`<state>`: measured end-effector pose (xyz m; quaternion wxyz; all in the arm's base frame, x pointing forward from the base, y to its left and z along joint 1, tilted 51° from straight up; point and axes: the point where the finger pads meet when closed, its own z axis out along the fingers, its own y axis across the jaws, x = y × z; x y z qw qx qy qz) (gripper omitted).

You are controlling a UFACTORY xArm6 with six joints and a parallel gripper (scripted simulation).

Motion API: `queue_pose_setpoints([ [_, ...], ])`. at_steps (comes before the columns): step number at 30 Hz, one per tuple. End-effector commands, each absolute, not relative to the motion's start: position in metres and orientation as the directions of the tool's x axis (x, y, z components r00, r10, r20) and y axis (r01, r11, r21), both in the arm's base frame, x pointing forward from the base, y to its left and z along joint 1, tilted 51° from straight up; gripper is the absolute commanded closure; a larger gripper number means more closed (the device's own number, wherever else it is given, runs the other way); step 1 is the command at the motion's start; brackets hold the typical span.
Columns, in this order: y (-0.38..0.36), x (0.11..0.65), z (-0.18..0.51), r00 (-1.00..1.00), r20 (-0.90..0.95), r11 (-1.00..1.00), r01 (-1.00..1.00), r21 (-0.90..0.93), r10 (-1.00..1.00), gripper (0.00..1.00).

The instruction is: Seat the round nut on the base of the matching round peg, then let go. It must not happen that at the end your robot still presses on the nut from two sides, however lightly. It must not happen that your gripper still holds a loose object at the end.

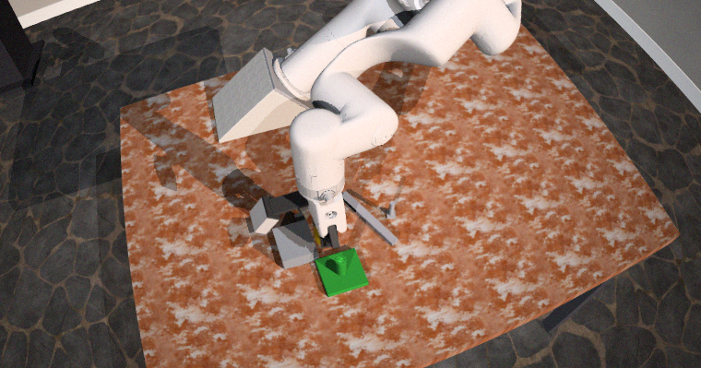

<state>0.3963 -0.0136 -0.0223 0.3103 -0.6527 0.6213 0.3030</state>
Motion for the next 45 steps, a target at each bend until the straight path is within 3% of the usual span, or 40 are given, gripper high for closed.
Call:
queue_pose_setpoints([
  [1, -0.022, 0.396, -0.016, 0.044, -0.781, -0.035, -0.999, -0.029, -0.624, 1.00],
  [17, -0.040, 0.395, -0.002, 0.043, -0.779, -0.035, -0.999, -0.028, -0.625, 1.00],
  [24, -0.033, 0.460, 0.007, 0.044, -0.780, -0.035, -0.999, -0.029, -0.624, 1.00],
  [45, -0.027, 0.461, 0.003, 0.044, -0.780, -0.035, -0.999, -0.028, -0.624, 1.00],
])
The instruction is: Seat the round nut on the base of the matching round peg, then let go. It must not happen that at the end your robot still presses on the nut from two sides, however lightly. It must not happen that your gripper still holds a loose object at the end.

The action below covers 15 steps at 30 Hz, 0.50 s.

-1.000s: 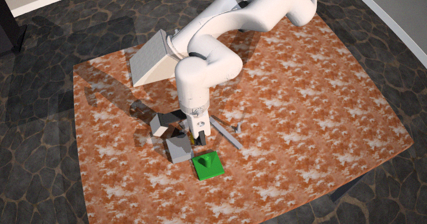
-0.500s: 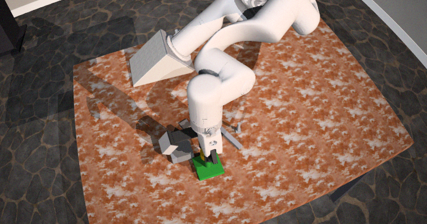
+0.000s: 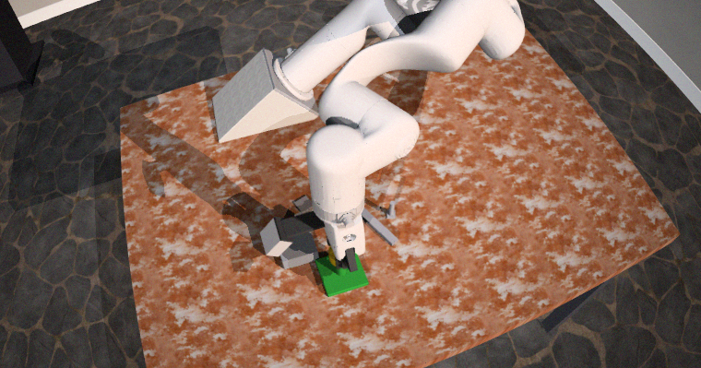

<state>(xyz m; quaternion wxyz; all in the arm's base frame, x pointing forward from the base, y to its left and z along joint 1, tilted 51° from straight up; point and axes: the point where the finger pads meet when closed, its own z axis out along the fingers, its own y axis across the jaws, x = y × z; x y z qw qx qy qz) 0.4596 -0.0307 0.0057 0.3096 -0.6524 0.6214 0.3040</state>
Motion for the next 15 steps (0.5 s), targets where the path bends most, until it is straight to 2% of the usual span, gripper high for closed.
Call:
queue_pose_setpoints([
  [1, -0.0260, 0.4617, 0.0022, 0.044, -0.780, -0.035, -0.999, -0.028, -0.624, 1.00],
  [15, -0.0247, 0.4618, 0.0012, 0.044, -0.780, -0.035, -0.999, -0.028, -0.624, 1.00],
])
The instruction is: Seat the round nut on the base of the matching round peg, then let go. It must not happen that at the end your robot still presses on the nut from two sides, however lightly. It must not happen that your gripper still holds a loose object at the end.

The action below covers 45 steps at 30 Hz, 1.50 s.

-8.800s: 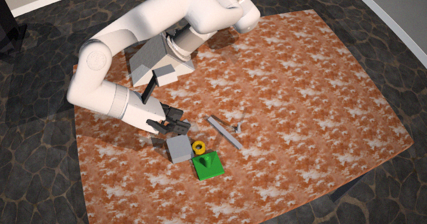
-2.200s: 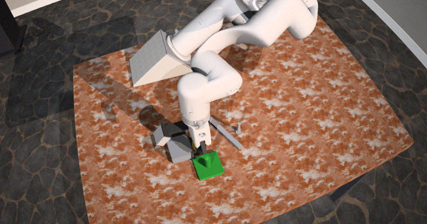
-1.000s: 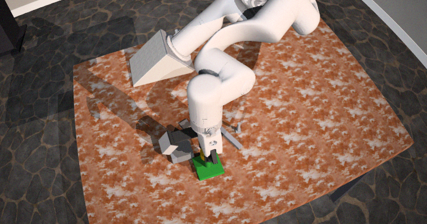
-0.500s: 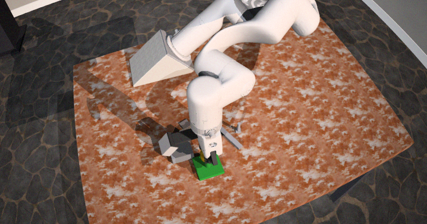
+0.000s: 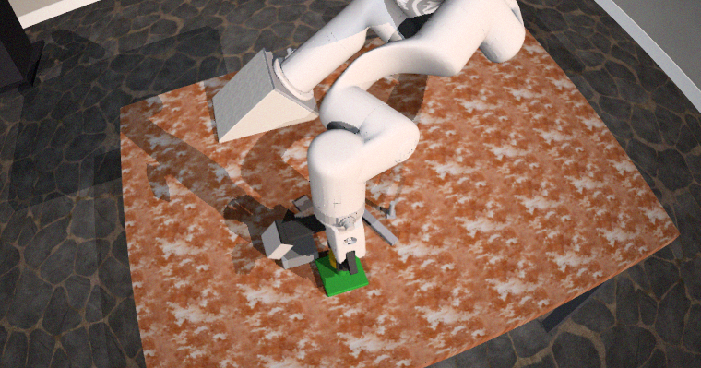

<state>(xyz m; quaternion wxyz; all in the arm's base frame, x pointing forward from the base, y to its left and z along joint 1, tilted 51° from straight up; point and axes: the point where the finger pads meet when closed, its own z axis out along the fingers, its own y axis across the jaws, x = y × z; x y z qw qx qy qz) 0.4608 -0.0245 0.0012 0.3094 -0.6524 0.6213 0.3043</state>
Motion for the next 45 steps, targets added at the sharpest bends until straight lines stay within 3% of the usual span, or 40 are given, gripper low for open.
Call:
queue_pose_setpoints([
  [1, -0.024, 0.462, 0.000, 0.044, -0.780, -0.035, -0.999, -0.028, -0.624, 1.00],
  [45, 0.015, 0.461, -0.031, 0.044, -0.780, -0.035, -0.999, -0.029, -0.624, 1.00],
])
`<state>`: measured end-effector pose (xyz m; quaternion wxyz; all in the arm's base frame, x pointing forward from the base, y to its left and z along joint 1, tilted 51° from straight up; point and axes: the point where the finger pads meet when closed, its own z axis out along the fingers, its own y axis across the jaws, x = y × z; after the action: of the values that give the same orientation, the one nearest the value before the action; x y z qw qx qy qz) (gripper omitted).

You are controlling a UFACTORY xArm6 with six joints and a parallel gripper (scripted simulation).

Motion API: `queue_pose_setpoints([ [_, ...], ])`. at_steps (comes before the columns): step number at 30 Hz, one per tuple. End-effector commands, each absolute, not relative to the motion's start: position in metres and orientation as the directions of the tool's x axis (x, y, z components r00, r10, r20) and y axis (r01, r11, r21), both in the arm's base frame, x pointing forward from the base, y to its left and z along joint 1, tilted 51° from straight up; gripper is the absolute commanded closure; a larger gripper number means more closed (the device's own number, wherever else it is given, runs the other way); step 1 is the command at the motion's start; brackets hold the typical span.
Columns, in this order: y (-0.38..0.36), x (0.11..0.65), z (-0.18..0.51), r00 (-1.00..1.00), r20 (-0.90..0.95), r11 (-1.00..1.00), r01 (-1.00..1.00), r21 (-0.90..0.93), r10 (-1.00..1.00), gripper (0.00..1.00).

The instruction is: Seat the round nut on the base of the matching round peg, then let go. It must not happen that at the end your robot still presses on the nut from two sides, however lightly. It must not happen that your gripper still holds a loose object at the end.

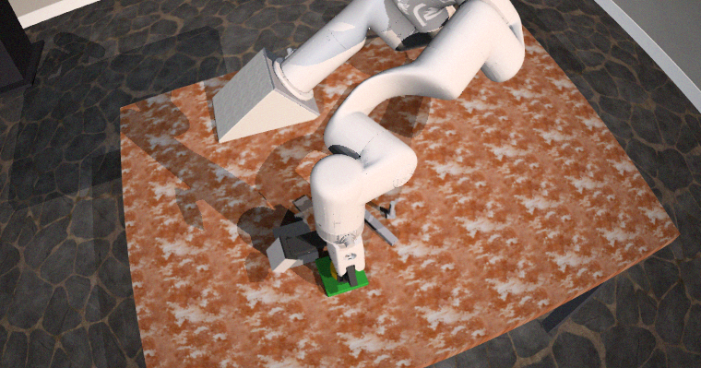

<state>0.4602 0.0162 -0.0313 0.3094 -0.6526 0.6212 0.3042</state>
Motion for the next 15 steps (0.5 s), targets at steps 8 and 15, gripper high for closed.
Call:
queue_pose_setpoints([
  [8, 0.0151, 0.4613, -0.0306, 0.044, -0.780, -0.035, -0.999, -0.029, -0.624, 1.00],
  [15, 0.0151, 0.4613, -0.0306, 0.044, -0.780, -0.035, -0.999, -0.029, -0.624, 0.00],
])
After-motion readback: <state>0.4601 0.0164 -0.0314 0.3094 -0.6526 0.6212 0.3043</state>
